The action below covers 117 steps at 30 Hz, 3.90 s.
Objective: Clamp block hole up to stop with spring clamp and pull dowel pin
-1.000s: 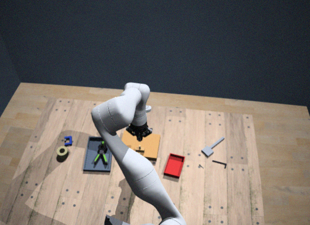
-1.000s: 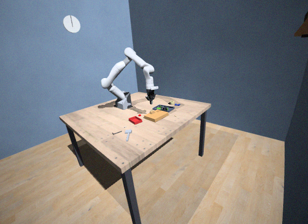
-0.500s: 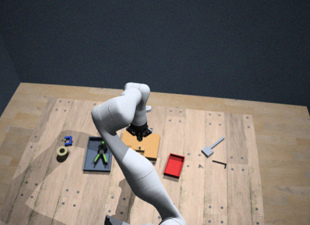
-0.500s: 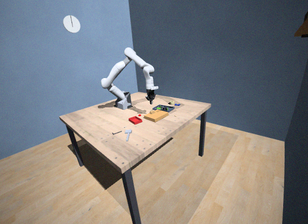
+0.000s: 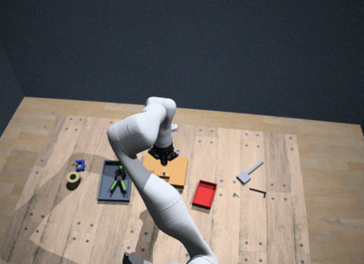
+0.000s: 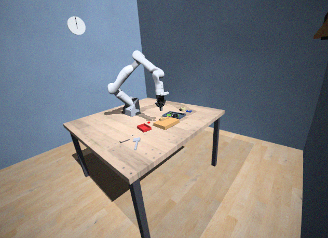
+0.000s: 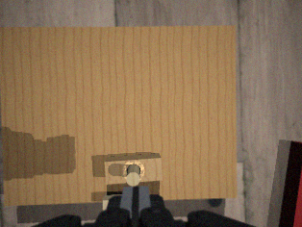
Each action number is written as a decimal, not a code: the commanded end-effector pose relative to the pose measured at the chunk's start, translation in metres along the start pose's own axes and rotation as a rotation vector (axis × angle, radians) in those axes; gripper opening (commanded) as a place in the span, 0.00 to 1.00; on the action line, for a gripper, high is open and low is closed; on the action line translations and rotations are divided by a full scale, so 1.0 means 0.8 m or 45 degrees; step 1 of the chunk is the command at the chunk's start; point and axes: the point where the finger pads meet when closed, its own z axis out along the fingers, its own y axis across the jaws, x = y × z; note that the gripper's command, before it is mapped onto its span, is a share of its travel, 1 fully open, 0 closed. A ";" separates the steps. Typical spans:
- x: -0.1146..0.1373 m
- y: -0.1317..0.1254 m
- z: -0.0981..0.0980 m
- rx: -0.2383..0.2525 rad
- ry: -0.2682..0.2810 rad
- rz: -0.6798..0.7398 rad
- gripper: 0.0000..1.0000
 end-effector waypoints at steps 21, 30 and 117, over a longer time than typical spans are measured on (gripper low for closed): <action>0.001 0.000 -0.001 0.001 0.002 0.004 0.10; 0.000 0.000 -0.001 0.001 0.001 0.015 0.10; -0.009 0.015 0.009 -0.040 -0.036 0.974 0.10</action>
